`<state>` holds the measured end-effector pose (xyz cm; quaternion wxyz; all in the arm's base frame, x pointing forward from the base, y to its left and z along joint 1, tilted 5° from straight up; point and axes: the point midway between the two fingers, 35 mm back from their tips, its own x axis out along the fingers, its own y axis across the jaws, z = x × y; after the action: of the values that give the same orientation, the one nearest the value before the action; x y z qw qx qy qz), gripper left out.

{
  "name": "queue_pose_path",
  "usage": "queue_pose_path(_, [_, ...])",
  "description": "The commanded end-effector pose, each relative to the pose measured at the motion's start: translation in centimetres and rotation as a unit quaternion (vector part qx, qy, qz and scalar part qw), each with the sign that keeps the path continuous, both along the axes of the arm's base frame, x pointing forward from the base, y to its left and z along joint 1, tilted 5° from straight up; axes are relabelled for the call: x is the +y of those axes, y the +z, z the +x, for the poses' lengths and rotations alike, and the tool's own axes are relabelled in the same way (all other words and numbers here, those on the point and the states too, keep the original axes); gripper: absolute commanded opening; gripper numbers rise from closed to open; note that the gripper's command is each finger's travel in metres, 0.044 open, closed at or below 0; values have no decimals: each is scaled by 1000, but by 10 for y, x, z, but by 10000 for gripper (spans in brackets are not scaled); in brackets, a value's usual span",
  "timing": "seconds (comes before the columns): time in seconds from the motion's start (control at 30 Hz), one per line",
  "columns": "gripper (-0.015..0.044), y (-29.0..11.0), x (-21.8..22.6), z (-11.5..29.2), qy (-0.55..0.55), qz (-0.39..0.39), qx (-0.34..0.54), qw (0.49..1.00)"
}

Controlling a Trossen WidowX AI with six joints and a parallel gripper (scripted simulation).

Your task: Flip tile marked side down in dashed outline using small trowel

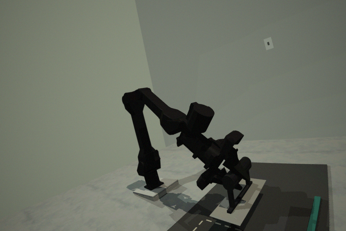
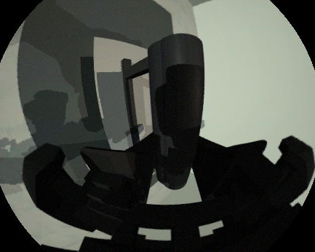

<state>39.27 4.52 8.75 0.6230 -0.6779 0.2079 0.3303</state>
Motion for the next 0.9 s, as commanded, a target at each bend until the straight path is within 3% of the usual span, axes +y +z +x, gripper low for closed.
queue_pose_path(0.0, [0,21,18,0,-2,3,-14,1000])
queue_pose_path(0.33, [0,45,54,-11,-2,6,-18,1000])
queue_pose_path(0.87, [0,46,55,-11,-2,6,-18,1000])
